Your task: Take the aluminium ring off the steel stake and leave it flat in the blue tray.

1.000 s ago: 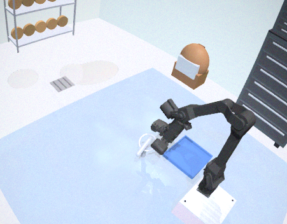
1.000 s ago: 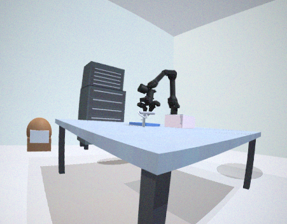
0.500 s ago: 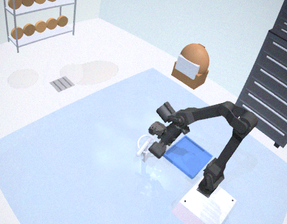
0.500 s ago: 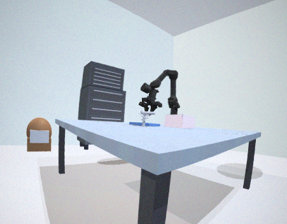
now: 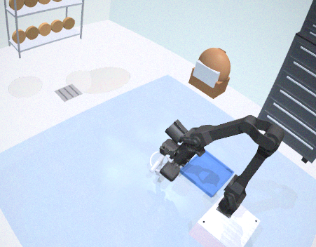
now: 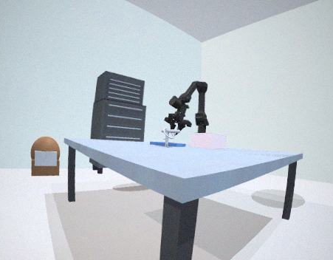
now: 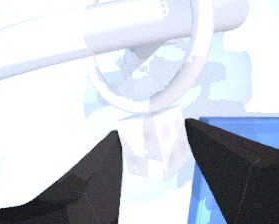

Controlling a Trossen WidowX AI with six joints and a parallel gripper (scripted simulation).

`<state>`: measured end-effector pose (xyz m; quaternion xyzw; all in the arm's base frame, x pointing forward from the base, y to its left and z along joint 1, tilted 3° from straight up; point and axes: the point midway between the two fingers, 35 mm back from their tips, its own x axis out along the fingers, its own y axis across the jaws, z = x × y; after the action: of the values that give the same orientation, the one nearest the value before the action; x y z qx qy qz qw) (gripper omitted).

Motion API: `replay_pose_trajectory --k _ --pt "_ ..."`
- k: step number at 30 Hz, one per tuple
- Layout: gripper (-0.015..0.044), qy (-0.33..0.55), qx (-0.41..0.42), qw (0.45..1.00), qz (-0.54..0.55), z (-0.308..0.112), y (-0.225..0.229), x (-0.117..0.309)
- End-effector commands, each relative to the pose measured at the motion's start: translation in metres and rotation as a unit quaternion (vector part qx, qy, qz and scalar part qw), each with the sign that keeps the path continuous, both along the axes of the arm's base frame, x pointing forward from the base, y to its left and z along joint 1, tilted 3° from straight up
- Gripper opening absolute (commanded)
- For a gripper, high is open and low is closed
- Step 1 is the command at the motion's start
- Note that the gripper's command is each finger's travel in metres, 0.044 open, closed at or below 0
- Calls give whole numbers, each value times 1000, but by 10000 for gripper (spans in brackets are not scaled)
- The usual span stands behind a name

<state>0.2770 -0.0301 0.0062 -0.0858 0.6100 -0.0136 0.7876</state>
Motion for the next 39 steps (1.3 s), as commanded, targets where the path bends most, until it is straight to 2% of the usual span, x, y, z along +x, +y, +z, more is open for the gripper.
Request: replay_pose_trajectory --k 1,22,39 --pt "0 -7 -19 1000 -1 0 5 -1" --pt "0 -44 -84 995 4 -9 29 -7" --pt "0 -45 -86 995 4 -2 41 -8"
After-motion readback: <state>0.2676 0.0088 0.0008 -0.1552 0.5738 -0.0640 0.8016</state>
